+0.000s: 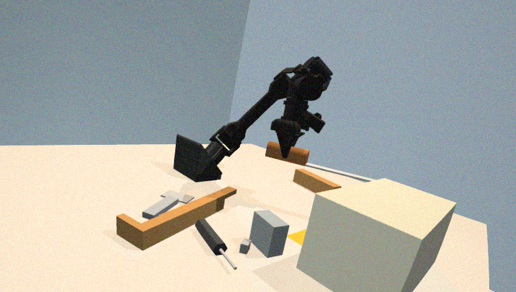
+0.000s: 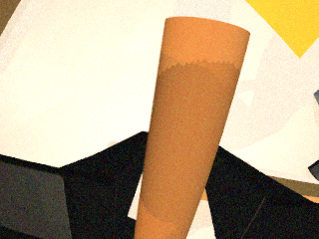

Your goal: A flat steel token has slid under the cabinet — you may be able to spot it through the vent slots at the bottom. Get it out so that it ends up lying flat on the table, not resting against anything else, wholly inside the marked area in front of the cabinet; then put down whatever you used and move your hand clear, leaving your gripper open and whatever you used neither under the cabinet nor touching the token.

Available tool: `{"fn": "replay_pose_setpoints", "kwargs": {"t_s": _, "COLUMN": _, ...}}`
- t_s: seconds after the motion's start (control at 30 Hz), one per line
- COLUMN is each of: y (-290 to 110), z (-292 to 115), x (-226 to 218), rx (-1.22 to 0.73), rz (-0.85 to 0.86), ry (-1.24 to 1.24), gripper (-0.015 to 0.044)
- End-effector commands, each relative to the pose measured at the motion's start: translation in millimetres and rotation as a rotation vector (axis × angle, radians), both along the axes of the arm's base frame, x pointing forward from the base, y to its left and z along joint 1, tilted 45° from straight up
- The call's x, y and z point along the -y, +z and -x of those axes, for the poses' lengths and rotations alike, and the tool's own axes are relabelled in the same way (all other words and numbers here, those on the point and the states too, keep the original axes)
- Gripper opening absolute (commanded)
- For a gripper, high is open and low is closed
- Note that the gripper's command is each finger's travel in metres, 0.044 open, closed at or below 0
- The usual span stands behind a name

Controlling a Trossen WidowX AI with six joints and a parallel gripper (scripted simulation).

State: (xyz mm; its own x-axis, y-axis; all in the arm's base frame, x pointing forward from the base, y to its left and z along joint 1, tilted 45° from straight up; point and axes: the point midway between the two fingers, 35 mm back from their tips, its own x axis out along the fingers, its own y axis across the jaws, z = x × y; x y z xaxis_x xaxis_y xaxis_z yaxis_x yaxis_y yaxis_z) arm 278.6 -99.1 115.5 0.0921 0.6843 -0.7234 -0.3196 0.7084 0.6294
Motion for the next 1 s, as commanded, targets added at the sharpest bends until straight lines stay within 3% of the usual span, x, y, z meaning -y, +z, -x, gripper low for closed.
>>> {"fn": "replay_pose_setpoints", "kwargs": {"t_s": 0.0, "y": 0.9, "z": -0.1, "x": 1.0, "rx": -0.014, "rz": -0.007, "ry": -0.027, "gripper": 0.0000}}
{"fn": "replay_pose_setpoints", "kwargs": {"t_s": 0.97, "y": 1.2, "z": 0.5, "x": 0.5, "rx": -0.171, "rz": -0.029, "ry": -0.192, "gripper": 0.0000}}
